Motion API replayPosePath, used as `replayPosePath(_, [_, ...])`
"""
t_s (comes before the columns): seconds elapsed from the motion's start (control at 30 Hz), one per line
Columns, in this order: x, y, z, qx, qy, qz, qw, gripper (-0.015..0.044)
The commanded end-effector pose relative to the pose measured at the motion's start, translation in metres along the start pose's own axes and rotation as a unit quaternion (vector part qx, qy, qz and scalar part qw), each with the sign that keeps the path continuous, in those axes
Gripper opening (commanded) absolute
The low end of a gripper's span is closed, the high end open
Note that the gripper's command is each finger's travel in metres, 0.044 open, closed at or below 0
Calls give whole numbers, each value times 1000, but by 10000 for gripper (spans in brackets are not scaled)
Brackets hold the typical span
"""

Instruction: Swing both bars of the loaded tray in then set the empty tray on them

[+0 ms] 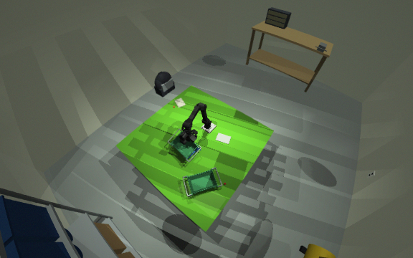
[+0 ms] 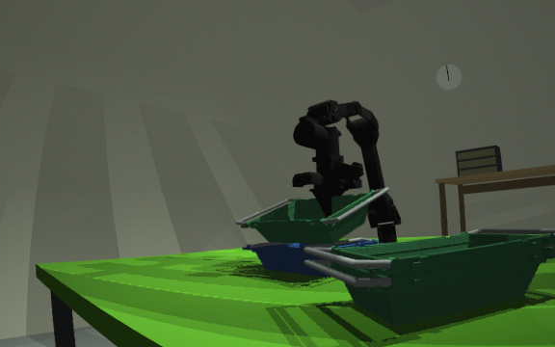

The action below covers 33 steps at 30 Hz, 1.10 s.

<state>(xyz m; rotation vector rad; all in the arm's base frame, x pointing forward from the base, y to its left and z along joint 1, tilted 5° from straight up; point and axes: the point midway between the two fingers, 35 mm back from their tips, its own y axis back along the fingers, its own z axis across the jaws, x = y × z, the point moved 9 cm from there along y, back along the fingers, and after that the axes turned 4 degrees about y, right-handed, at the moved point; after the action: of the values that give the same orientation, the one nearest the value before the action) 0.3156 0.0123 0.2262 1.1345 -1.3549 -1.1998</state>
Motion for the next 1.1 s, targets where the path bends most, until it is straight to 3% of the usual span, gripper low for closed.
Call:
replayPosePath(0.0, [2, -4, 2, -12, -3, 1, 1000, 0])
replayPosePath(1.07, [3, -8, 4, -8, -2, 1, 1000, 0])
